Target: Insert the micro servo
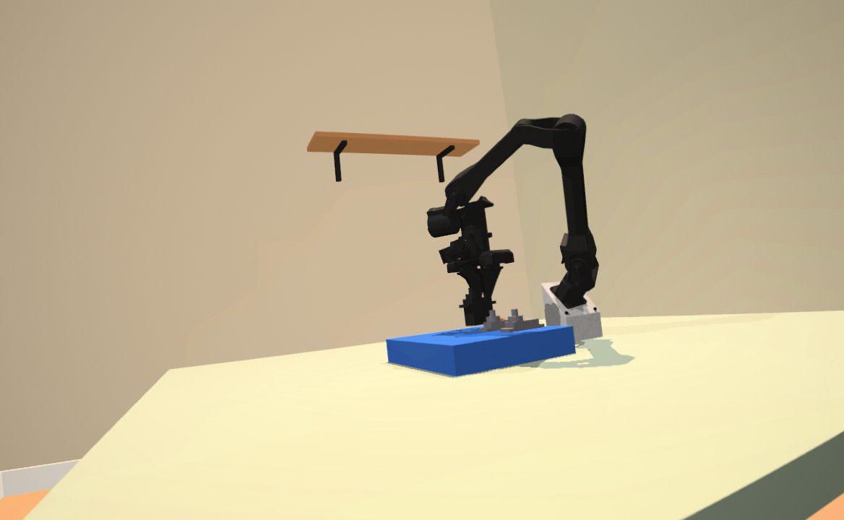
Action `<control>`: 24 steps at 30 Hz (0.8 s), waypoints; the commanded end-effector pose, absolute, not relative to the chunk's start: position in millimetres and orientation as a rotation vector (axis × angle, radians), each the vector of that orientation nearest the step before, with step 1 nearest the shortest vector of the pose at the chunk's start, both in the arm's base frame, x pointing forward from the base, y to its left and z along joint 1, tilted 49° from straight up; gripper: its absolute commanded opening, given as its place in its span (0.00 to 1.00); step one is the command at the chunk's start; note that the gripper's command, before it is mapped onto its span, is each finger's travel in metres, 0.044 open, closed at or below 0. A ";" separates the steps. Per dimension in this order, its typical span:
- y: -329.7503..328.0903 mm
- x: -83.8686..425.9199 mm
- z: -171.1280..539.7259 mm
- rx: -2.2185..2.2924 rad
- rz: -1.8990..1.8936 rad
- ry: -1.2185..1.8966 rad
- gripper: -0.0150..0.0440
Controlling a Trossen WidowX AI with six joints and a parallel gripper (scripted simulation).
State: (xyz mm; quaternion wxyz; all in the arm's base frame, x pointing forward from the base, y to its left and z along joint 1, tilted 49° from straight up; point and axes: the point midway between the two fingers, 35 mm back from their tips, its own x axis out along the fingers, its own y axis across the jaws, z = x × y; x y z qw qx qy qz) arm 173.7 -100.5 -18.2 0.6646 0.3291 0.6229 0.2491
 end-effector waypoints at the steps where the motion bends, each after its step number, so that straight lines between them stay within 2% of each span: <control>1: -100.5 174.6 -18.5 0.752 0.556 1.401 0.25; 24: -100.5 176.1 -18.4 0.897 0.432 1.465 0.25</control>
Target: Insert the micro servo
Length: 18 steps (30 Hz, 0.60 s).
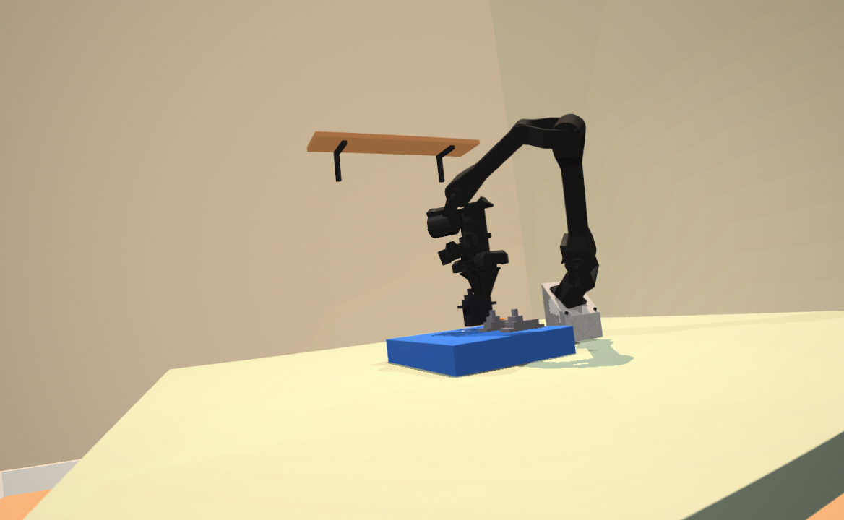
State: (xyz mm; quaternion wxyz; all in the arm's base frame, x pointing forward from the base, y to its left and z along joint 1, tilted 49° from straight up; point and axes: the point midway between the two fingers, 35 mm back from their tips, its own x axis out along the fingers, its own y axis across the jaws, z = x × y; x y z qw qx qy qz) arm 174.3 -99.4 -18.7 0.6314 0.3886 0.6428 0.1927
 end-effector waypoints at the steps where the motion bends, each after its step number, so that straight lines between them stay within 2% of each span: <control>1: -100.3 176.3 -18.1 0.897 0.432 1.465 0.25; 18: -96.1 177.5 -19.5 0.897 0.433 1.465 0.25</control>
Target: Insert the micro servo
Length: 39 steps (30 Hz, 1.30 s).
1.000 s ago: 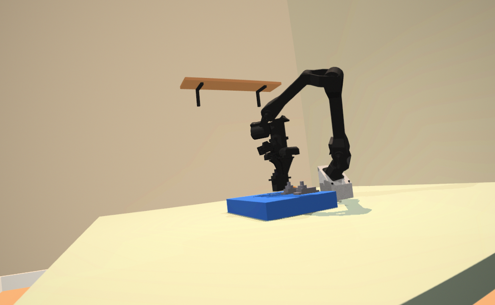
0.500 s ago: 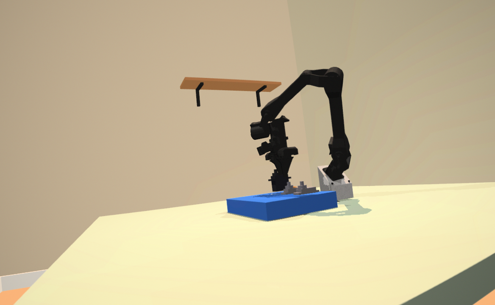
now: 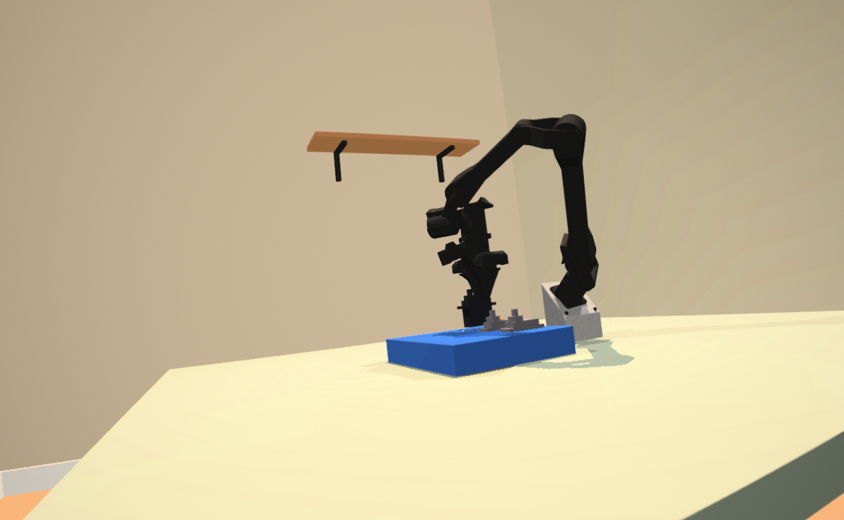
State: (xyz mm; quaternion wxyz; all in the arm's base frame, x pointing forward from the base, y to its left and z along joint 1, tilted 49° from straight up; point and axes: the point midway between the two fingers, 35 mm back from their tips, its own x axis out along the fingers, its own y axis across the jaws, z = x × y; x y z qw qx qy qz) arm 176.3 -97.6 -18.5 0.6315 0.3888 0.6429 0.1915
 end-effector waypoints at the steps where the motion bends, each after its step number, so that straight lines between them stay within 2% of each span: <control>1: -95.3 177.6 -20.1 0.897 0.433 1.465 0.25; 39: -85.7 179.1 -28.6 0.897 0.433 1.464 0.25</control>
